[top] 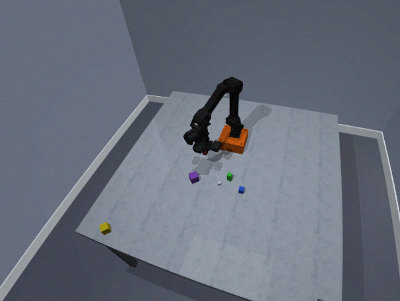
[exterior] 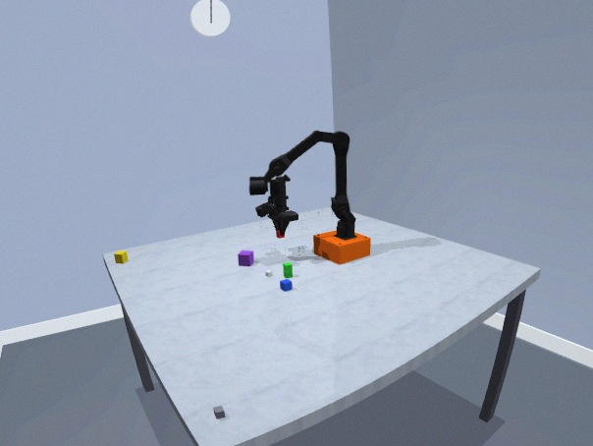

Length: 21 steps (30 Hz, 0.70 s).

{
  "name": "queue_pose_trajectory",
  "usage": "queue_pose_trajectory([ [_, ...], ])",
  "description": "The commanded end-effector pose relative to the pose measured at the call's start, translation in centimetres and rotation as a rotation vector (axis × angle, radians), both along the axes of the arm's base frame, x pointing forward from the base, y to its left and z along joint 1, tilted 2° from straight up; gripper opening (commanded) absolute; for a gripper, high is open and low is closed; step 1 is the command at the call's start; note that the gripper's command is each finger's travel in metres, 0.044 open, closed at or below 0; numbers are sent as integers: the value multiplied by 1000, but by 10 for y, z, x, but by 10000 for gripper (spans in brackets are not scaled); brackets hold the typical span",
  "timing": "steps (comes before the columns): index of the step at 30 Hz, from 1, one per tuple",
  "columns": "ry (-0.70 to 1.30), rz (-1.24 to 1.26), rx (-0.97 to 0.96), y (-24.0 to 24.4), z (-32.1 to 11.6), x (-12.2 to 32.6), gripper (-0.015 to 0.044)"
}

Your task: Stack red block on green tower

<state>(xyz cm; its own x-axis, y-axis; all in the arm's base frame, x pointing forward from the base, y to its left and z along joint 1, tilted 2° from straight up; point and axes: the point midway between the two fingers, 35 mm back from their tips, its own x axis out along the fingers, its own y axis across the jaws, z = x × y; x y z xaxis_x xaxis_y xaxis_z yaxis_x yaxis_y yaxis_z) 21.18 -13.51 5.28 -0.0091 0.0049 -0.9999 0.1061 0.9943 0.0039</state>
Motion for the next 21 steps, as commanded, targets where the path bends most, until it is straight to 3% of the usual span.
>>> queue_pose_trajectory([
  [1, -7, -4, -1, 0, 23, 1, 0],
  [14, -7, -4, -1, 0, 35, 1, 0],
  [21, -10, -4, 1, 21, 36, 23, 0],
])
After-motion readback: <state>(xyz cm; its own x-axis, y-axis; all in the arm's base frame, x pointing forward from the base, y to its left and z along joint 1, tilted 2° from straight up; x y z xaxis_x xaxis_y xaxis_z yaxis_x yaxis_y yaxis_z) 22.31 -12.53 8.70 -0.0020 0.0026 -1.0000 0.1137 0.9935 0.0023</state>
